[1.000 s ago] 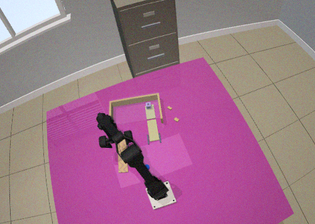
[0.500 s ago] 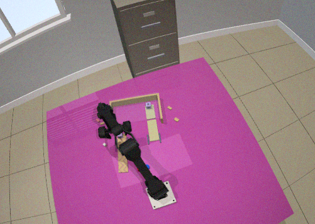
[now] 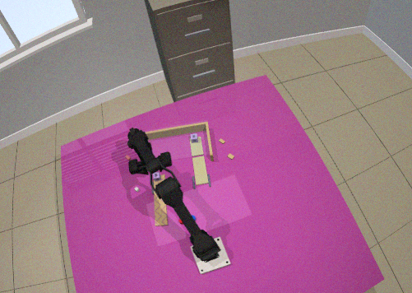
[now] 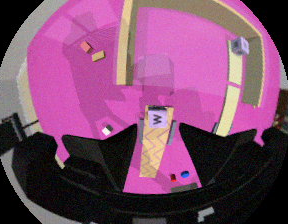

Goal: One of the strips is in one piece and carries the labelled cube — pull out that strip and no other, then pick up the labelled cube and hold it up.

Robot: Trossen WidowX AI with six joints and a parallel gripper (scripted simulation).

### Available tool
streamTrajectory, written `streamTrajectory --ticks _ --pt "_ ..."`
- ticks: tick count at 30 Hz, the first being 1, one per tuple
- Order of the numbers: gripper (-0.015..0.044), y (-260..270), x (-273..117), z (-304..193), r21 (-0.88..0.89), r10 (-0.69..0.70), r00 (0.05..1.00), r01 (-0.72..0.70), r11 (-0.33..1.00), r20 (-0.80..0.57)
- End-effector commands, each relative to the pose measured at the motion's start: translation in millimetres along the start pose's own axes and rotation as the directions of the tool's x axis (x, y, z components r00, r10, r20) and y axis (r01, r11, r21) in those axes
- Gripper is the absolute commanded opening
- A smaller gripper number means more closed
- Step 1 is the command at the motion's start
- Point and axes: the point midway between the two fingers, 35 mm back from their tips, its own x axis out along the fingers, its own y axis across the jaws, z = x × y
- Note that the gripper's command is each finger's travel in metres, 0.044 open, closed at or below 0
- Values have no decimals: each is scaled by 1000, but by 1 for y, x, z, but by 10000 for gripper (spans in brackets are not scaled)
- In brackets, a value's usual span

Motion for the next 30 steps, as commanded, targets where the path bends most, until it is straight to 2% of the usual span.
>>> streamTrajectory --ticks 1,29,30 --pt "250 -1 6 0 -5 -4 1000 4 1000 -1" --pt "250 -1 48 0 -5 -4 1000 4 1000 -2" --pt "224 0 46 0 -1 0 1000 0 1000 -2"
